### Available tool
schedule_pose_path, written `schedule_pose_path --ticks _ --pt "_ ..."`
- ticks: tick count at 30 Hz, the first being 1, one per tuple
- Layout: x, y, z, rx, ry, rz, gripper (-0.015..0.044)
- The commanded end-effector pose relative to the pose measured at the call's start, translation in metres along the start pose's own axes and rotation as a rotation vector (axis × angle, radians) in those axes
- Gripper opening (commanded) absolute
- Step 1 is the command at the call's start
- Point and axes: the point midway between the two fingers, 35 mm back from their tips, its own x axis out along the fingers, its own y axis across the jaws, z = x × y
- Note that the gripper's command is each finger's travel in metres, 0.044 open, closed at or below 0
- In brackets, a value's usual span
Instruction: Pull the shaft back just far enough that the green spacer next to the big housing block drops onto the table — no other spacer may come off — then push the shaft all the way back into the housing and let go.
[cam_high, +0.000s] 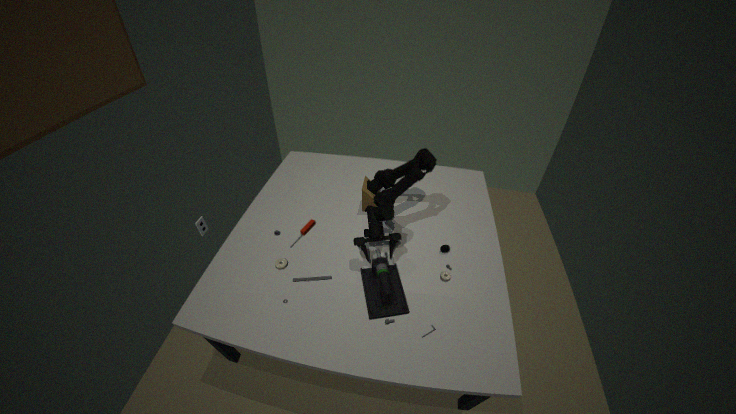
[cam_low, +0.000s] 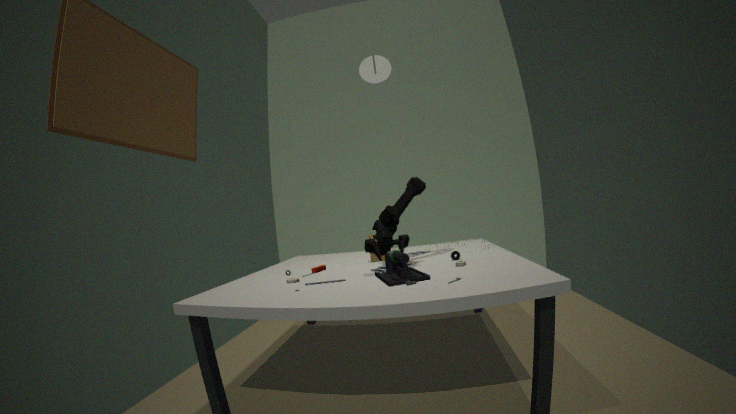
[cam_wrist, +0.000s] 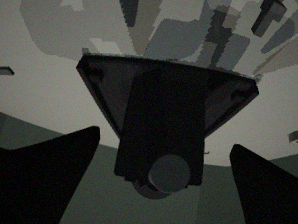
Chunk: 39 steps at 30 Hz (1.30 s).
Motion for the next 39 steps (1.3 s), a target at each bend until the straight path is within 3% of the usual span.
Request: schedule_pose_path --ticks 1,25,39 --pt "0.0045 0.0011 0.0014 0.006 -0.002 0.004 0.0440" --pt "0.0049 0.0031 0.0010 0.006 -0.002 0.004 0.0440" --pt "0.0044 0.0014 0.0007 0.003 -0.002 0.001 0.0072"
